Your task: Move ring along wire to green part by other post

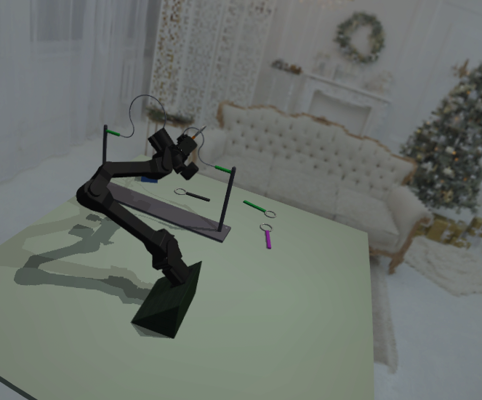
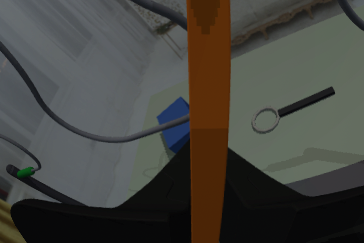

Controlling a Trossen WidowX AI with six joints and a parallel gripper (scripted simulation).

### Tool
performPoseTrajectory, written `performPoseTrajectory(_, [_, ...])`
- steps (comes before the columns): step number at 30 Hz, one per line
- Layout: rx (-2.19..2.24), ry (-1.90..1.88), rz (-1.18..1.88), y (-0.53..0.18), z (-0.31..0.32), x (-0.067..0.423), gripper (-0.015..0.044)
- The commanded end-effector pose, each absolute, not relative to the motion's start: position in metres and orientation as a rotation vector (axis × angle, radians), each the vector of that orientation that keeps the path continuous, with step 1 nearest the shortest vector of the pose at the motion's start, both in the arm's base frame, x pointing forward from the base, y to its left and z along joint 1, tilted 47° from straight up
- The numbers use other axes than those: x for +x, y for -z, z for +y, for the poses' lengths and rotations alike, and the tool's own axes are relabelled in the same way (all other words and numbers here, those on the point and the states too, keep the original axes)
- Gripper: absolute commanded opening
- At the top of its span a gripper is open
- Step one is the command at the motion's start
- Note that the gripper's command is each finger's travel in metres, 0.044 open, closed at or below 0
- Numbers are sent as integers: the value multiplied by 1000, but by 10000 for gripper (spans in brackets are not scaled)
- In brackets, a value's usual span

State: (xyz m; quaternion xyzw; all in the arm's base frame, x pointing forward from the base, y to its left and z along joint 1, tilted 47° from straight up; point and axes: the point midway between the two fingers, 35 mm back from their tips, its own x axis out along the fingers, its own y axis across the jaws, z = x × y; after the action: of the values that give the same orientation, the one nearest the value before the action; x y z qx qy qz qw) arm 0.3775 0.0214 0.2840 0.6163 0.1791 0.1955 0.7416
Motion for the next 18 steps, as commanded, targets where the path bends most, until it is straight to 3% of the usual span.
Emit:
performPoseTrajectory(1, [1450,-449,373,-291,23,377,-150])
performPoseTrajectory(18, [1792,-515,298,-316,22,378,-150])
